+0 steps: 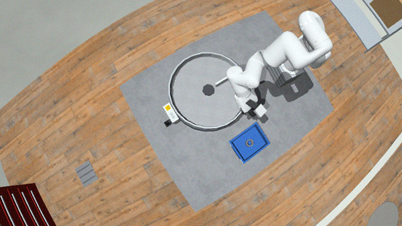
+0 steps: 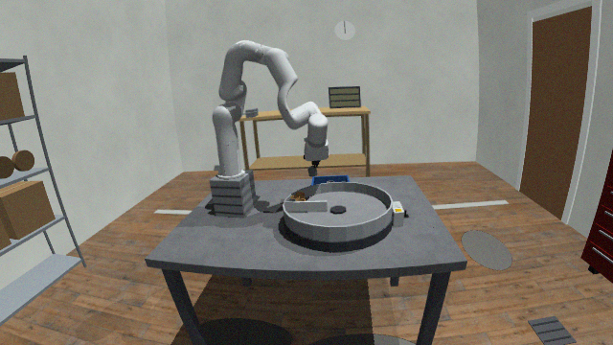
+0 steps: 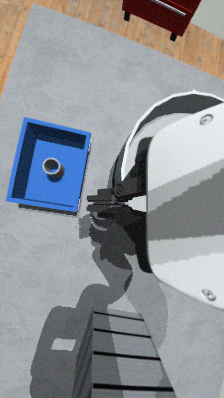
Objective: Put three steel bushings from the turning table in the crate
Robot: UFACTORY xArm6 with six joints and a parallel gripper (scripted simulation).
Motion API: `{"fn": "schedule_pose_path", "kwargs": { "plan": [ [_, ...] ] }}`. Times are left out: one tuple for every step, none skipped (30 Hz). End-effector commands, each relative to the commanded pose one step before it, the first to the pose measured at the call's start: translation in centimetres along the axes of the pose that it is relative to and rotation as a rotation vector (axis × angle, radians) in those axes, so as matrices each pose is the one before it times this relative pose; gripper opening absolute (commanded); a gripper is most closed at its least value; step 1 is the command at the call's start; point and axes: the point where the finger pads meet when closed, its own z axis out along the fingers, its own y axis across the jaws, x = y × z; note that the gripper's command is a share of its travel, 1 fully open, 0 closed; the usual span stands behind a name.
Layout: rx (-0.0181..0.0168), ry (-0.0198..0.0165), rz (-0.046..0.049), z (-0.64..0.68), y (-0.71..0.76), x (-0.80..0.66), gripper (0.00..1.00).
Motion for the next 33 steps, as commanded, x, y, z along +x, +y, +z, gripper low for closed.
{"fn": "schedule_pose_path", "kwargs": {
  "plan": [
    [-0.00613,-0.00476,-0.00191,2.098,1.657,2.323,0.00],
    [0.00000,0.00000,0.00000,0.000,0.000,0.000,0.00],
    [0.00000,0.00000,0.00000,0.619,0.364,0.736,0.00],
    [0.00000,0.00000,0.00000,0.594,0.350,0.706,0.00],
    [0.00000,0.00000,0.00000,0.566,0.334,0.673,0.00],
    [0.00000,0.00000,0.00000,0.360,0.211,0.428,0.00],
    [0.00000,-0.00001,0.00000,0.349,0.208,0.415,0.00],
    [0.00000,0.00000,0.00000,0.401,0.236,0.477,0.00],
    [0.00000,0.00000,0.00000,0.425,0.250,0.506,0.00],
    [0.00000,0.00000,0.00000,0.418,0.247,0.497,0.00],
    [0.00000,0.00000,0.00000,0.375,0.221,0.446,0.00],
    [0.00000,0.00000,0.00000,0.331,0.195,0.393,0.00],
    [0.00000,0.00000,0.00000,0.285,0.168,0.339,0.00],
    [0.00000,0.00000,0.00000,0.240,0.141,0.285,0.00],
    [0.00000,0.00000,0.00000,0.195,0.115,0.232,0.00],
    [0.00000,0.00000,0.00000,0.152,0.089,0.181,0.00],
    [0.00000,0.00000,0.00000,0.113,0.067,0.134,0.00],
    [0.00000,0.00000,0.00000,0.000,0.000,0.000,0.00],
    [0.00000,0.00000,0.00000,0.000,0.000,0.000,0.00],
    [0.00000,0.00000,0.00000,0.077,0.045,0.092,0.00],
    [0.00000,0.00000,0.00000,0.047,0.028,0.056,0.00],
    [0.00000,0.00000,0.00000,0.024,0.014,0.028,0.00],
    [0.00000,0.00000,0.00000,0.008,0.005,0.010,0.00],
    [0.00000,0.00000,0.00000,0.001,0.001,0.001,0.00],
    [0.00000,0.00000,0.00000,0.000,0.000,0.000,0.00],
    [0.00000,0.00000,0.00000,0.000,0.000,0.000,0.00],
    [0.00000,0.00000,0.00000,0.000,0.000,0.000,0.00],
    [0.00000,0.00000,0.00000,0.000,0.000,0.000,0.00],
    [0.00000,0.00000,0.00000,0.000,0.000,0.000,0.00],
    [0.00000,0.00000,0.00000,0.000,0.000,0.000,0.00],
    [0.00000,0.00000,0.00000,0.000,0.000,0.000,0.00],
    [0.00000,0.00000,0.00000,0.000,0.000,0.000,0.00],
    [0.00000,0.00000,0.00000,0.000,0.000,0.000,0.00]
  ]
}}
